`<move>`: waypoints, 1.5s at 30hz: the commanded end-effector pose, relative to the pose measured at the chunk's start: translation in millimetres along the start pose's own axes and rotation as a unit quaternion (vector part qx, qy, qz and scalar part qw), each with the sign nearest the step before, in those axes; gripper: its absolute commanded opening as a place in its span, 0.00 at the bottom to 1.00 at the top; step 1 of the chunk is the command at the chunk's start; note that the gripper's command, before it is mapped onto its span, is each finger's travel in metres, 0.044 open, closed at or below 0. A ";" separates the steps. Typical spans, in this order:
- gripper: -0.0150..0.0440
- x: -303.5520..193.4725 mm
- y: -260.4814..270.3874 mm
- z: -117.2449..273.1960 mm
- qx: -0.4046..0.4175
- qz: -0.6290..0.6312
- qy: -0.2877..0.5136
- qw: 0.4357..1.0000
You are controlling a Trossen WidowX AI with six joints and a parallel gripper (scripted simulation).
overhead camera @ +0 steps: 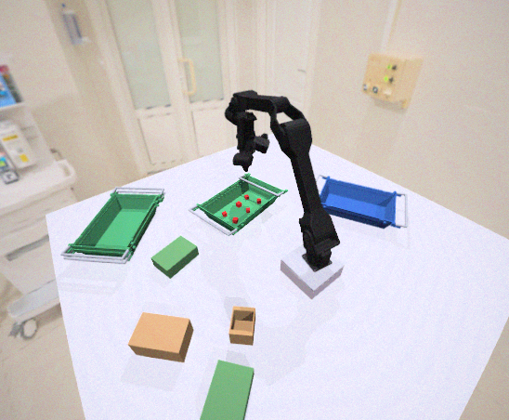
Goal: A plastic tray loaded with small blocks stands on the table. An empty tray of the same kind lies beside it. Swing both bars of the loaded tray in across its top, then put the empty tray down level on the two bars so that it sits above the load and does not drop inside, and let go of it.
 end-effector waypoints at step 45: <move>0.40 -142.0 -181.0 -87.7 0.000 0.961 0.017 0.277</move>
Point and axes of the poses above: the point midway between the two fingers, 35 mm back from their tips, its own z axis back along the fingers, its own y axis across the jaws, x = y × z, the point moved 9 cm from there along z, back along the fingers, and after that the axes turned 11 degrees about z, right-handed, at the moved point
